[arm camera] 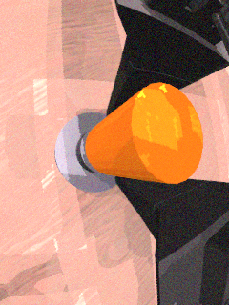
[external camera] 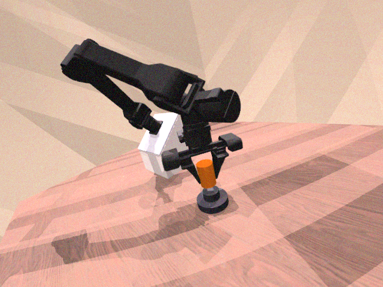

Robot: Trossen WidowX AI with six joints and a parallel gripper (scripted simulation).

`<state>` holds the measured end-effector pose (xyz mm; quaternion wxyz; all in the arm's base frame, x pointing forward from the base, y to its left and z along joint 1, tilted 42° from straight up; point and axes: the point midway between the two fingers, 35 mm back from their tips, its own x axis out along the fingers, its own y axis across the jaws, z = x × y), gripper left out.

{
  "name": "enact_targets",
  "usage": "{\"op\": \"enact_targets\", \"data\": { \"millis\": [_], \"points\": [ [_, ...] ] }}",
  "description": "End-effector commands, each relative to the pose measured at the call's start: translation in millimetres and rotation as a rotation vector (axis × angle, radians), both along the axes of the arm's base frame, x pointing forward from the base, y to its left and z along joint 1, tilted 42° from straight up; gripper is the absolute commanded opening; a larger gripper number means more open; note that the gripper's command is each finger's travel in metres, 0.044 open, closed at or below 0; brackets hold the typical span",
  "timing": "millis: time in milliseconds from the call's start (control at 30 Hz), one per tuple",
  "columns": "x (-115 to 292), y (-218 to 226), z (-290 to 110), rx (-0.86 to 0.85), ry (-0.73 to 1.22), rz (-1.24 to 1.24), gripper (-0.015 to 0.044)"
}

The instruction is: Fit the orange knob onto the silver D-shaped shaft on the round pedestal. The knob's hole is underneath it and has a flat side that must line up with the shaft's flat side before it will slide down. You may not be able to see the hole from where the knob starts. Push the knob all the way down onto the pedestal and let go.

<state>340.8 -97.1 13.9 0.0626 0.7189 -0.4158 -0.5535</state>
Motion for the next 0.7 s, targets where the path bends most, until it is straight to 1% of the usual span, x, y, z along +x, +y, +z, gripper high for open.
{"op": "enact_targets", "data": {
  "millis": [0, 667],
  "points": [
    [2.6, -0.1, 1.8, -0.001, -0.003, 0.007, 0.0000],
    [5.2, -0.6, 1.1, -0.001, -0.003, 0.007, 0.0000]
  ]
}}
